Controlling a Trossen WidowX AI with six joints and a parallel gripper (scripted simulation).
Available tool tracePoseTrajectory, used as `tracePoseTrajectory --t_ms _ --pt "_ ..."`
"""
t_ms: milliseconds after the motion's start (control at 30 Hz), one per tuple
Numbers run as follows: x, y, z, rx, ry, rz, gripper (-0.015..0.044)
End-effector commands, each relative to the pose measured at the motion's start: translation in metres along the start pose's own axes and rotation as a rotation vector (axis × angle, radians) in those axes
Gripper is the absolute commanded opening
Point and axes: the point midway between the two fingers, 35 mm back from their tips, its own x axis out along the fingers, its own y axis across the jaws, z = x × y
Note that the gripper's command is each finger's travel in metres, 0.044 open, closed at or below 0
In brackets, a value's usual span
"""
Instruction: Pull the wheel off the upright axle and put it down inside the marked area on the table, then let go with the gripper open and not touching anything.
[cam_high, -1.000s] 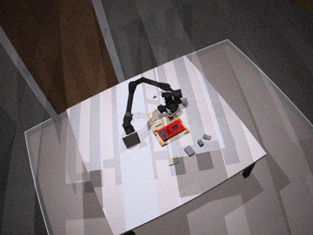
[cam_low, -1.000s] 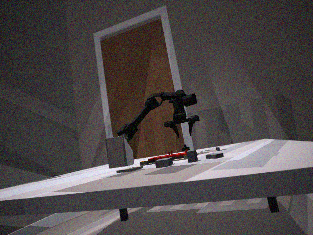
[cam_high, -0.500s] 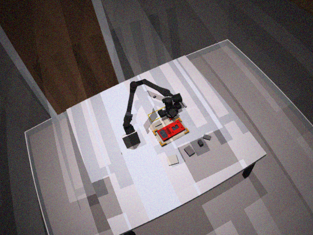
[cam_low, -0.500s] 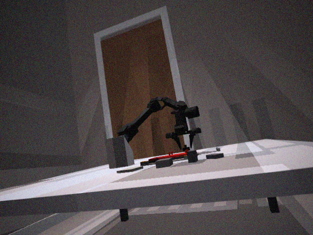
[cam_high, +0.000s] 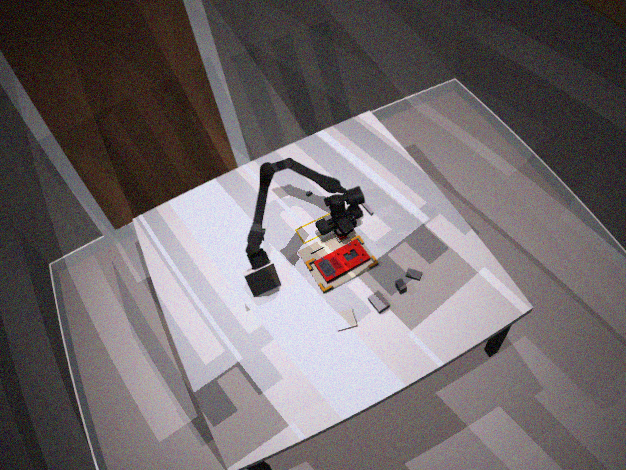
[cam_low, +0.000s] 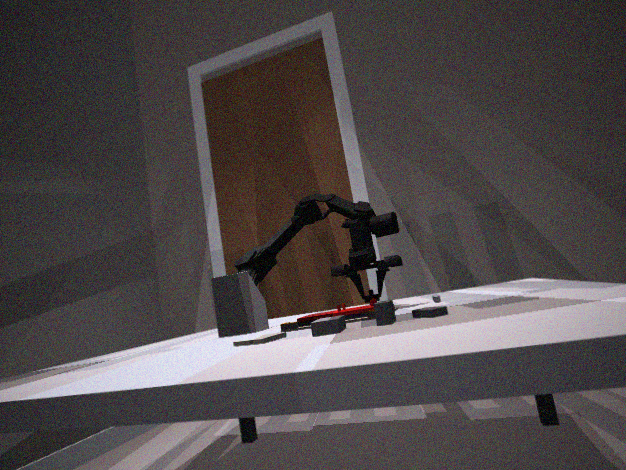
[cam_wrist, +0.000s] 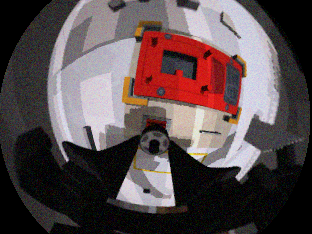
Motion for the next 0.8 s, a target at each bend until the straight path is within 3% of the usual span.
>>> tracePoseTrajectory --t_ms 0,767 --pt "-0.0013 -0.0001 -0.0001 -0.002 0.0 0.0 0.0" --pt "-0.0089 0.0003 0.0002 -0.001 0.0 0.002 0.0"
